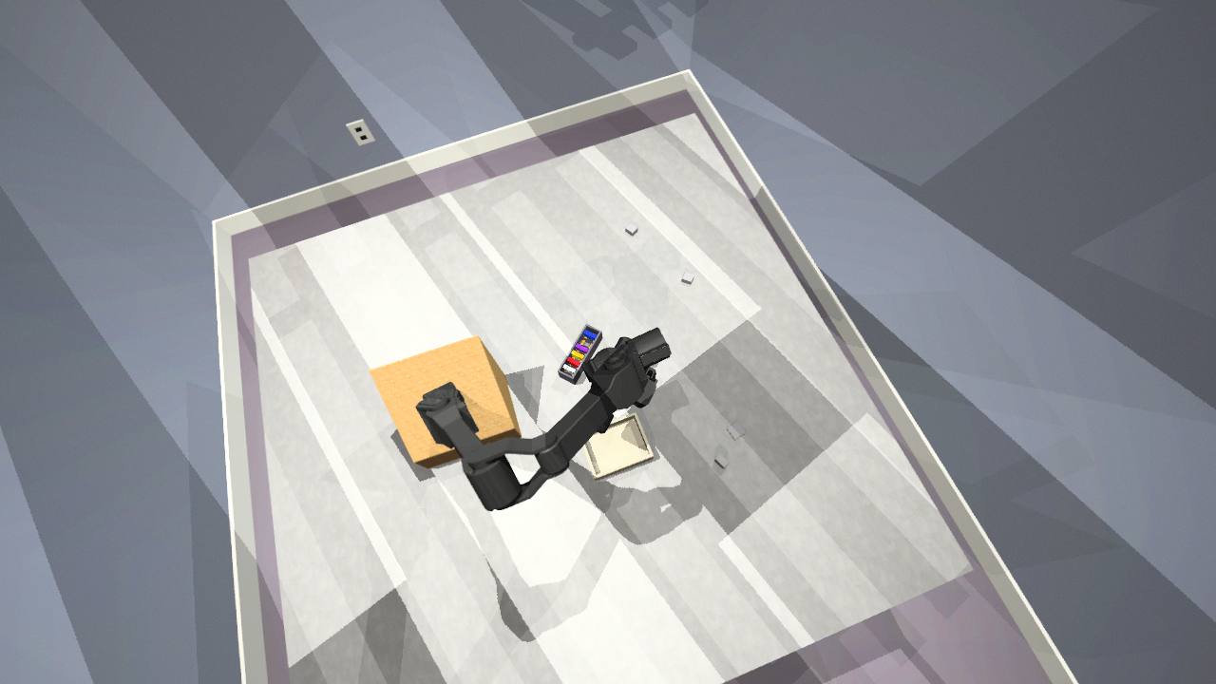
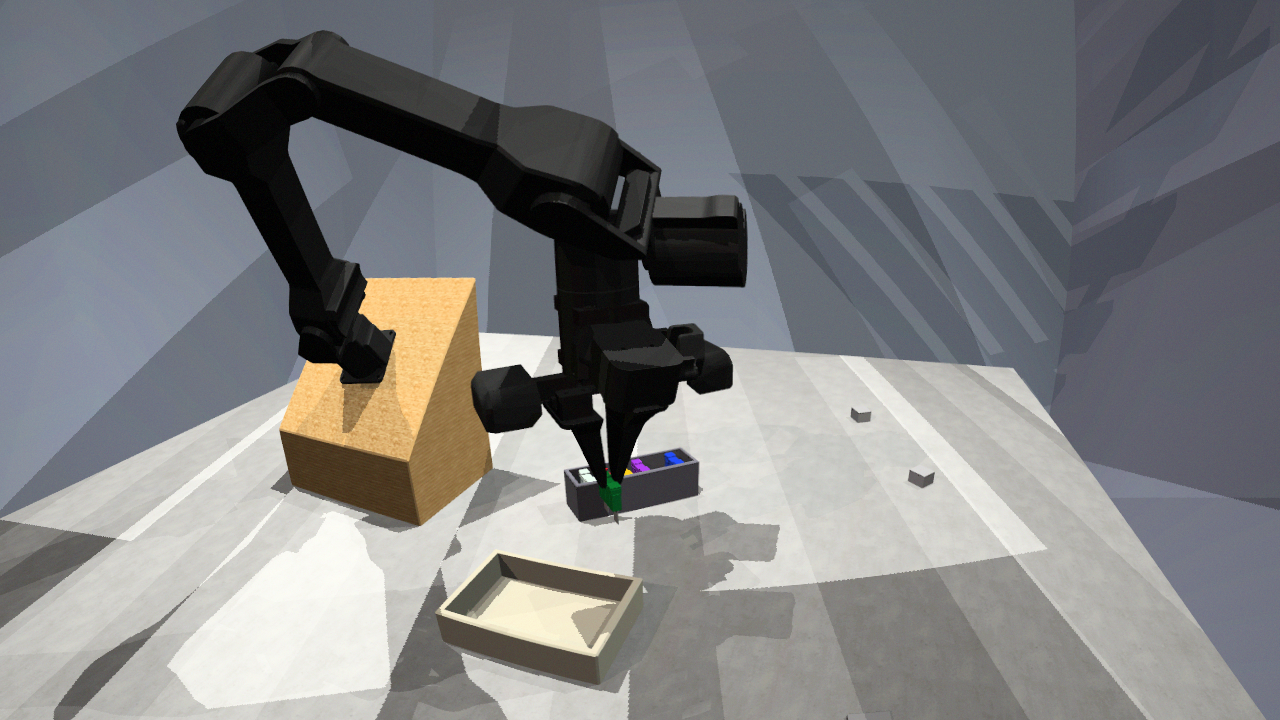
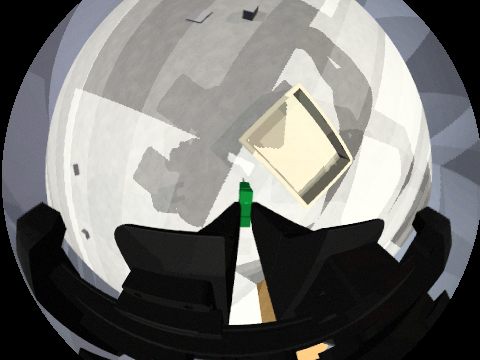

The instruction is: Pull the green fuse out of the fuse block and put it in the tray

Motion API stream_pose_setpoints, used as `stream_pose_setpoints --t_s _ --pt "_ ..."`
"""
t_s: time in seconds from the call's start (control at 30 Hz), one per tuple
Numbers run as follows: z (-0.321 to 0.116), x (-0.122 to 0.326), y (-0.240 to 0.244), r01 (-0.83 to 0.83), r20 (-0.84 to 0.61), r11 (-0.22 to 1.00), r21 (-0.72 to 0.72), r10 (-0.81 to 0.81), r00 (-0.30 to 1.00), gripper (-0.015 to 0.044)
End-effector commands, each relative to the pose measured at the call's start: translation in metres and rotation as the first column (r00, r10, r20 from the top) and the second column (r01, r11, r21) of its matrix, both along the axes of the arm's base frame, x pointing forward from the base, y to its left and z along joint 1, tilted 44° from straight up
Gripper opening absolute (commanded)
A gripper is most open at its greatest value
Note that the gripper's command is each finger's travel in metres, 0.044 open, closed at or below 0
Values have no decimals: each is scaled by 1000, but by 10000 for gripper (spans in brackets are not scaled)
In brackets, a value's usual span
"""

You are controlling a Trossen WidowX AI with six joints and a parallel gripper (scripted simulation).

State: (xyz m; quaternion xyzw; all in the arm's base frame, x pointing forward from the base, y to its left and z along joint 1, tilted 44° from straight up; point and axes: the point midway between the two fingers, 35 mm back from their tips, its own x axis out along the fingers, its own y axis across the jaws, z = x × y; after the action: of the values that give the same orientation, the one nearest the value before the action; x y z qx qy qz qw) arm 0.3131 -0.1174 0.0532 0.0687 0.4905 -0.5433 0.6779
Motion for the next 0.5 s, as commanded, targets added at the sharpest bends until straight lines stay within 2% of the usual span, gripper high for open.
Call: stream_pose_setpoints --t_s 0.0,0.23,0.47 --pt "23 -13 -22 -1 -2 1000 -13 1 1000 0" --pt "53 -34 -51 3 -7 999 -34 -4 1000 0" --pt "55 -37 -54 4 -7 999 -37 -4 1000 0"
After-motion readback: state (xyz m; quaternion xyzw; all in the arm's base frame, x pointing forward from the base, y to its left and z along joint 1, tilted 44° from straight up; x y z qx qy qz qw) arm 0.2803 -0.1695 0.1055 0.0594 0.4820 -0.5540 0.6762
